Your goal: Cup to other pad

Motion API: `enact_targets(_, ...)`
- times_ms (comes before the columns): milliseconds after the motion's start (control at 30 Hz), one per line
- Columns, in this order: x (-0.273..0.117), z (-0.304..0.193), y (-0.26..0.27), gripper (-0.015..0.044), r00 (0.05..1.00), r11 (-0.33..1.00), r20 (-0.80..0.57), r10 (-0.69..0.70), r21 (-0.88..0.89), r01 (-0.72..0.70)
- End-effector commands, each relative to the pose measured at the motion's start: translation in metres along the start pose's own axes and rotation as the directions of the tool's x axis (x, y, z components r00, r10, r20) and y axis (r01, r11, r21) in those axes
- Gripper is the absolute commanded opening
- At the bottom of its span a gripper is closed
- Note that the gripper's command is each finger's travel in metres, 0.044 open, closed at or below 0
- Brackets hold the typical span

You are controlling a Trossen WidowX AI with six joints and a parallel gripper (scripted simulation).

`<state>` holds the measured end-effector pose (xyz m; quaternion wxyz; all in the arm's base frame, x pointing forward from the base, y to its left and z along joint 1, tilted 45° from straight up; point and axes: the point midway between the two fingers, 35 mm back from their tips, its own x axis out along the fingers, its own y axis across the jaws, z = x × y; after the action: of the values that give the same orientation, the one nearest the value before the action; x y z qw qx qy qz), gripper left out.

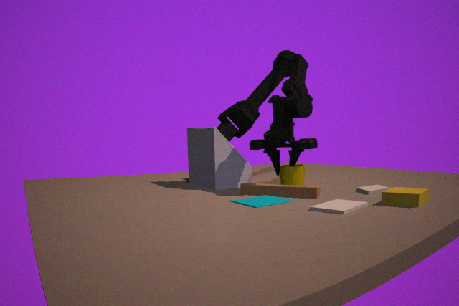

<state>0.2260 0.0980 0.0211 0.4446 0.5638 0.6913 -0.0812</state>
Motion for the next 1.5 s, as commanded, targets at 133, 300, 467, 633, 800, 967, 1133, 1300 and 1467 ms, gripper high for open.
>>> enact_targets(133, 0.009, -0.002, -0.005, 0.0167, 1.000, 1.000, -0.014, -0.010, 0.017, 0.010)
enact_targets(300, 0.009, -0.002, -0.005, 0.0167, 1.000, 1.000, -0.014, -0.010, 0.017, 0.010)
enact_targets(467, 0.007, -0.001, -0.003, 0.0127, 1.000, 1.000, -0.006, -0.005, 0.005, 0.005)
enact_targets(633, 0.007, -0.001, -0.003, 0.0094, 1.000, 1.000, -0.006, -0.005, 0.005, 0.005)
enact_targets(800, 0.007, -0.001, -0.003, 0.0060, 1.000, 1.000, -0.006, -0.005, 0.005, 0.005)
enact_targets(967, 0.007, -0.001, -0.003, 0.0027, 1.000, 1.000, -0.006, -0.005, 0.005, 0.005)
enact_targets(1133, 0.007, -0.001, -0.003, 0.0000, 1.000, 1.000, -0.006, -0.005, 0.006, 0.005)
enact_targets(1300, -0.002, 0.000, -0.002, 0.0000, 1.000, 1.000, -0.005, -0.007, 0.008, 0.007)
enact_targets(1467, -0.016, 0.001, -0.003, 0.0000, 1.000, 1.000, -0.004, -0.010, 0.011, 0.010)
